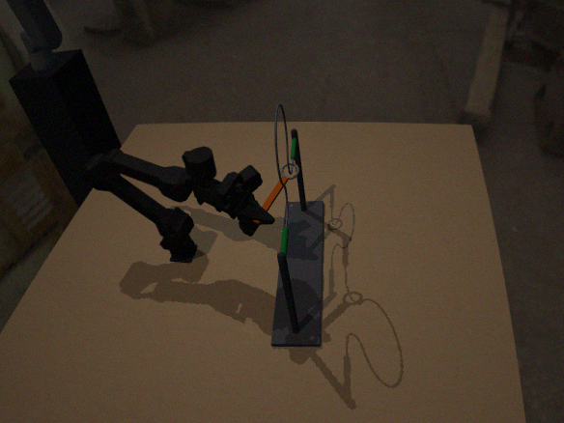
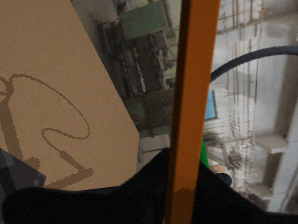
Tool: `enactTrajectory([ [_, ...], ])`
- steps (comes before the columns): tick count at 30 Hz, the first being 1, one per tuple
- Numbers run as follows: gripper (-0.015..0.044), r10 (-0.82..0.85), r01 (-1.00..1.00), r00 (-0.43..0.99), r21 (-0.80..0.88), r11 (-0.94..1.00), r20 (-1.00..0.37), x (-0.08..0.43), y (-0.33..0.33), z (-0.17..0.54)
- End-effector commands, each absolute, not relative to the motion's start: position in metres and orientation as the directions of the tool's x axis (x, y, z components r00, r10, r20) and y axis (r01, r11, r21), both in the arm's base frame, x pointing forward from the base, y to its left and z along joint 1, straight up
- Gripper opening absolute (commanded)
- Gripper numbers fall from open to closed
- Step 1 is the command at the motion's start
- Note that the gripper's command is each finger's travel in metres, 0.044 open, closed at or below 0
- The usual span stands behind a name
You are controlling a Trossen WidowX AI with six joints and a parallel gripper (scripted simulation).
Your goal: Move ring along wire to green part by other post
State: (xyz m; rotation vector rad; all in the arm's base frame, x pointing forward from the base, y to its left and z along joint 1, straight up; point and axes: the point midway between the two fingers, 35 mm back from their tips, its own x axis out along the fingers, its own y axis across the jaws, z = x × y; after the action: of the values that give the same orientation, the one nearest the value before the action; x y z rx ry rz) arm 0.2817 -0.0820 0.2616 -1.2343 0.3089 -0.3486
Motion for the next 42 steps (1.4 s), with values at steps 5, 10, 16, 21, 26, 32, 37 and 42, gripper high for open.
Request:
enactTrajectory([
  [5, -0.0150, -0.405, 0.076, 0.904, -0.882, 0.465, -0.135, 0.279, -0.071, 0.237],
  [10, -0.0150, -0.383, 0.064, 0.903, -0.818, 0.571, -0.197, 0.279, -0.061, 0.222],
  [16, -0.0150, -0.298, 0.056, 0.930, -0.722, 0.690, -0.213, 0.286, -0.049, 0.204],
  [21, -0.0150, -0.268, 0.047, 0.932, -0.650, 0.759, -0.245, 0.286, -0.038, 0.194],
  [26, -0.0150, -0.234, 0.038, 0.929, -0.555, 0.831, -0.286, 0.285, -0.024, 0.184],
  [32, -0.0150, -0.188, 0.029, 0.925, -0.434, 0.901, -0.329, 0.283, -0.005, 0.175],
  [37, -0.0150, -0.150, 0.023, 0.922, -0.336, 0.942, -0.357, 0.281, 0.011, 0.169],
  [42, -0.0150, -0.115, 0.019, 0.919, -0.248, 0.969, -0.378, 0.280, 0.025, 0.166],
])
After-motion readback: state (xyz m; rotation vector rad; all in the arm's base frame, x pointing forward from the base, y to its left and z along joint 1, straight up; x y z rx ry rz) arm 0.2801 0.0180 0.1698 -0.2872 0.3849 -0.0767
